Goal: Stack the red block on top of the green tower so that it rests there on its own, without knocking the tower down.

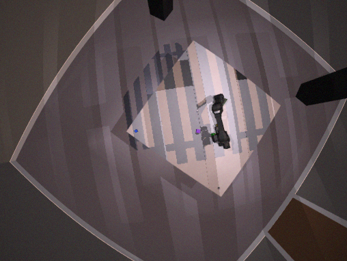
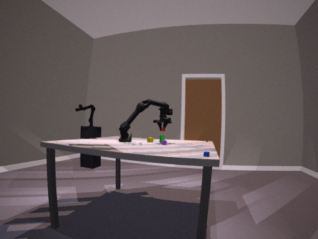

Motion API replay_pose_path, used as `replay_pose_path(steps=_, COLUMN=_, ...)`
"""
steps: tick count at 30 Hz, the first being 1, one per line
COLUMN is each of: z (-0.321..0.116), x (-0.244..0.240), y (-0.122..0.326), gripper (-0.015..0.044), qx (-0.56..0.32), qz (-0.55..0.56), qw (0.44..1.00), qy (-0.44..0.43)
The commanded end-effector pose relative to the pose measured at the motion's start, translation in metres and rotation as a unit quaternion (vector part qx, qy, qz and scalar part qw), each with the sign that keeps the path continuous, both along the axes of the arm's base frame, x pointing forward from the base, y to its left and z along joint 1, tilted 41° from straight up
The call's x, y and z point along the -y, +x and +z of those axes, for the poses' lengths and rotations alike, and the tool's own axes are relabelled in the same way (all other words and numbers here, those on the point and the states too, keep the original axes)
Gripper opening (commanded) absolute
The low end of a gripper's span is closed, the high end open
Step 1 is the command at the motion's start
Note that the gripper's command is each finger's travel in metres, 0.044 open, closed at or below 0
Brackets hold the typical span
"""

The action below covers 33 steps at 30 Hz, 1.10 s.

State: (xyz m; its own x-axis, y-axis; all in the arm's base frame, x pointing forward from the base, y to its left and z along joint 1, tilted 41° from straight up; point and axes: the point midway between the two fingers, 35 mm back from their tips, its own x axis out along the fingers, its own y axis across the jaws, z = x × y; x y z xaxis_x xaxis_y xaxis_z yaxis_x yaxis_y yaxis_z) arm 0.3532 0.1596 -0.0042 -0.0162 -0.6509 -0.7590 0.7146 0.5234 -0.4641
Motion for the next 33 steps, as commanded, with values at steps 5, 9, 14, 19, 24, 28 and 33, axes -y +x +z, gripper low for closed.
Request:
replay_pose_path(steps=5, z=-0.01, x=0.009, y=0.001, gripper=0.0, qx=0.002, qz=-0.005, qw=1.0, qy=0.002)
replay_pose_path(steps=9, z=-0.016, x=0.014, y=0.001, gripper=0.0, qx=0.002, qz=-0.005, qw=1.0, qy=0.002)
replay_pose_path(steps=14, z=-0.029, x=0.025, y=0.001, gripper=0.0, qx=0.003, qz=-0.005, qw=1.0, qy=0.002)
replay_pose_path(steps=19, z=-0.032, x=0.028, y=0.001, gripper=0.0, qx=0.003, qz=-0.005, qw=1.0, qy=0.002)
replay_pose_path(steps=24, z=-0.032, x=0.028, y=0.001, gripper=0.0, qx=0.003, qz=-0.005, qw=1.0, qy=0.002)
replay_pose_path(steps=28, z=-0.032, x=0.028, y=0.001, gripper=0.0, qx=0.003, qz=-0.005, qw=1.0, qy=0.002)
replay_pose_path(steps=33, z=-0.032, x=0.028, y=0.001, gripper=0.0, qx=0.003, qz=-0.005, qw=1.0, qy=0.002)
